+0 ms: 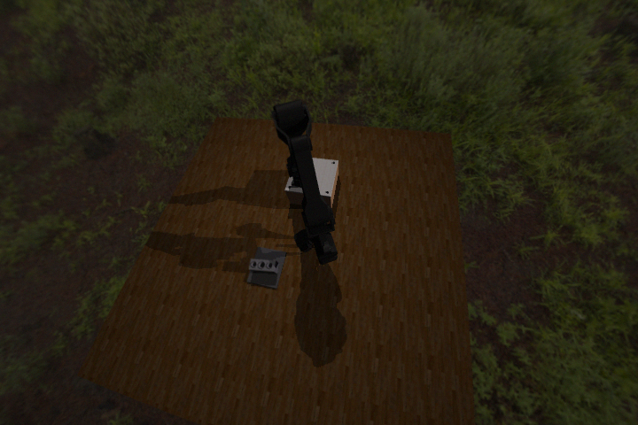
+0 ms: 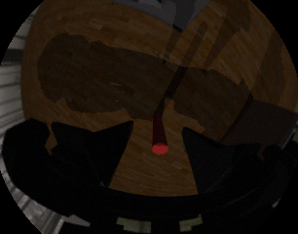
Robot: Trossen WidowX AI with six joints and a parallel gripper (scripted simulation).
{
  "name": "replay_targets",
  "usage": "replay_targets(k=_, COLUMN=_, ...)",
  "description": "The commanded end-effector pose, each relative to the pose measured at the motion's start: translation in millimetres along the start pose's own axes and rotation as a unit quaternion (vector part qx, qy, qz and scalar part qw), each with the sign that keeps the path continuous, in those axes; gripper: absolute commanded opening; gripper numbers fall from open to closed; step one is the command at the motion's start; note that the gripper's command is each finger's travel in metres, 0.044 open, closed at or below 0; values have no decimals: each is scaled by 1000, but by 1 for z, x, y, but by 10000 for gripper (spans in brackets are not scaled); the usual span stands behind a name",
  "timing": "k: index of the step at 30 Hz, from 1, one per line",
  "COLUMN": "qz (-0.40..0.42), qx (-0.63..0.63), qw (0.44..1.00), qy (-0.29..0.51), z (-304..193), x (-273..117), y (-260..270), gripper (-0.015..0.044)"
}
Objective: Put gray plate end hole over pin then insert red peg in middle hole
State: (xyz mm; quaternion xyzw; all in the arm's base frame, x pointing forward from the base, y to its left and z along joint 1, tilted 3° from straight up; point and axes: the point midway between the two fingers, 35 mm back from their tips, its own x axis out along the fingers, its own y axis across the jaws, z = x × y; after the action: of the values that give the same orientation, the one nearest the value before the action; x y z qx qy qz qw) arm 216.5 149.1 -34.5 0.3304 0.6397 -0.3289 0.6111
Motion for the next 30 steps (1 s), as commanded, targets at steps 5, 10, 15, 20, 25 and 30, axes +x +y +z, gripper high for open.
replay_targets(k=5, qz=0, qx=2, qw=1000, qy=2, z=-1, x=0, y=0, gripper=72)
replay_targets(k=10, qz=0, qx=2, qw=1000, qy=2, z=-1, x=0, y=0, gripper=20)
replay_targets(k=15, qz=0, qx=2, qw=1000, qy=2, z=-1, x=0, y=0, gripper=0)
replay_targets(k=20, qz=0, qx=2, qw=1000, qy=2, z=-1, x=-7, y=2, gripper=0)
replay_targets(k=25, qz=1, qx=2, qw=1000, qy=2, z=0, x=-21, y=4, gripper=0)
replay_targets(k=30, qz=1, qx=2, qw=1000, qy=2, z=0, x=-37, y=6, gripper=0)
